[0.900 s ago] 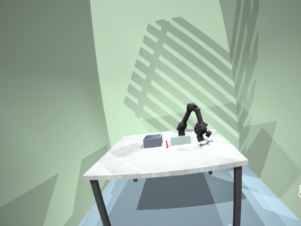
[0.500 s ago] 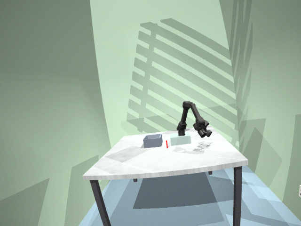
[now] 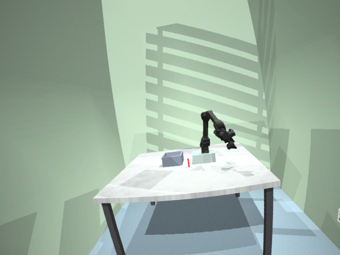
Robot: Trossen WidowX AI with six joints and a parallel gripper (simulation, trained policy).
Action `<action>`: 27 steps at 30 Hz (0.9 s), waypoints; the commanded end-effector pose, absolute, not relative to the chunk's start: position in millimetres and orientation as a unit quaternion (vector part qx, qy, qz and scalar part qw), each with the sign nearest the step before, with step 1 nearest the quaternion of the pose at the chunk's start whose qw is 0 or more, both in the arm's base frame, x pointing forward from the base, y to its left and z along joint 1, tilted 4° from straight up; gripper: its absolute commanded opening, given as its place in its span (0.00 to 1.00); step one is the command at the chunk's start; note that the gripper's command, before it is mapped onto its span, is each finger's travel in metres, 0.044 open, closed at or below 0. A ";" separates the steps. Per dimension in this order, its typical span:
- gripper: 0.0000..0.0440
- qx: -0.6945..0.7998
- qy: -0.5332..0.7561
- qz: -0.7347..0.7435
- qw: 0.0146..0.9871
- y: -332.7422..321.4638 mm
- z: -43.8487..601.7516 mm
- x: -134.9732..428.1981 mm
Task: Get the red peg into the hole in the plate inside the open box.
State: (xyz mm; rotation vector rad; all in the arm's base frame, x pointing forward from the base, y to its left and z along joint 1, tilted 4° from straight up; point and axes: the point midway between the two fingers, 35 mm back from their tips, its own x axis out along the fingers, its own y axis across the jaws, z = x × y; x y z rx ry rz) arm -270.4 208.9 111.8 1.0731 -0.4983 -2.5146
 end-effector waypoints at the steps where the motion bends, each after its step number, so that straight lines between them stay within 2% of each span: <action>1: 1.00 0.387 -0.194 -0.893 0.124 229.3 124.8 -264.5; 27: 1.00 0.366 -0.461 -0.777 -0.223 311.8 155.0 -171.1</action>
